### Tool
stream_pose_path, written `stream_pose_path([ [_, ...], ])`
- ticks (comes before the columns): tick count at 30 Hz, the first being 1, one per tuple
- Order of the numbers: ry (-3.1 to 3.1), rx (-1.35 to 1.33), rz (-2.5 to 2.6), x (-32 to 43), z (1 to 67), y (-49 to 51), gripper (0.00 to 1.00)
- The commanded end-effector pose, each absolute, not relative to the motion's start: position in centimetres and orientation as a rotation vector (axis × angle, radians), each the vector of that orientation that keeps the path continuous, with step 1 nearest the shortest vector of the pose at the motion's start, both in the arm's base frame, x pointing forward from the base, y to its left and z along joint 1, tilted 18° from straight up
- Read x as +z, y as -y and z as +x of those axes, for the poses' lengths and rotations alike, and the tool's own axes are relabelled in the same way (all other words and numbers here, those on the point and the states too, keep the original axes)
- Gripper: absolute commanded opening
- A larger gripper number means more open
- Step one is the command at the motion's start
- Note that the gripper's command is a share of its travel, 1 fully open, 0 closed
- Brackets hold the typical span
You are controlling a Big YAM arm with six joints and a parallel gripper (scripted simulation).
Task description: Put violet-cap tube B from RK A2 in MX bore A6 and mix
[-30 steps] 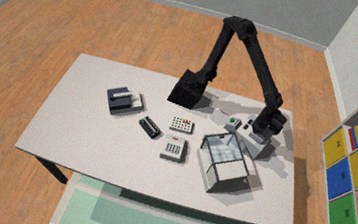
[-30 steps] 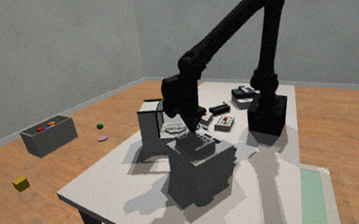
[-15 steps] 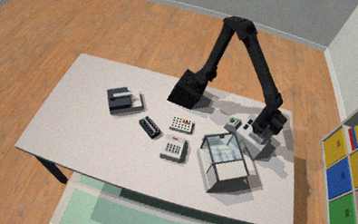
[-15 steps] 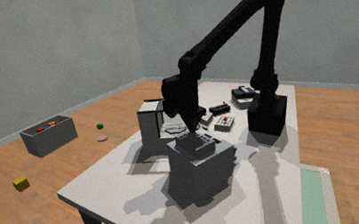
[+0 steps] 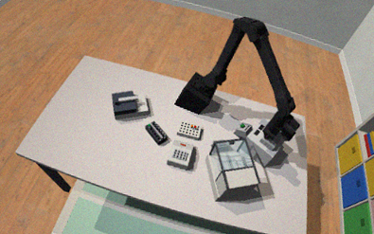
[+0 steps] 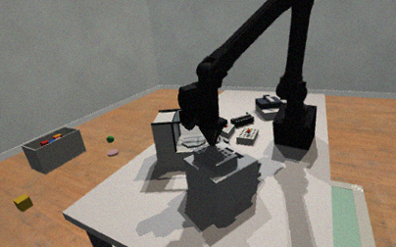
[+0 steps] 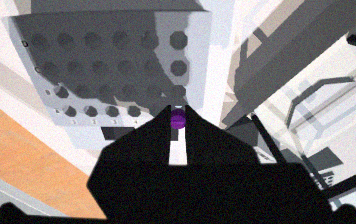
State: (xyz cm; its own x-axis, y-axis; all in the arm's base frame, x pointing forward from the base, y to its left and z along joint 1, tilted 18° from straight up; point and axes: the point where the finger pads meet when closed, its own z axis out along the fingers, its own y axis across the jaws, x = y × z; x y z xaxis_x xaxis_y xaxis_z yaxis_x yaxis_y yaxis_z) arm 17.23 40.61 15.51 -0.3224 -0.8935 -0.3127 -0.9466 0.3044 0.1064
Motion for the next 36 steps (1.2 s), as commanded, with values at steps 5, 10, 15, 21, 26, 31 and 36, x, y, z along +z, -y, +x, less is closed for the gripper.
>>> stream_pose_path([
  [5,-2.381,0.388,-1.713,13.03,17.03,-41.35,0.09],
  [10,-2.381,0.388,-1.713,13.02,17.05,-41.32,0.09],
  [15,-2.381,0.388,-1.713,13.02,17.08,-41.28,0.09],
  [21,-2.381,0.387,-1.713,13.01,17.11,-41.23,0.09],
  [26,-2.381,0.387,-1.713,13.00,17.14,-41.20,0.09],
  [31,-2.381,0.387,-1.712,12.99,17.16,-41.17,0.09],
  [36,-2.381,0.387,-1.712,12.98,17.19,-41.13,0.09],
])
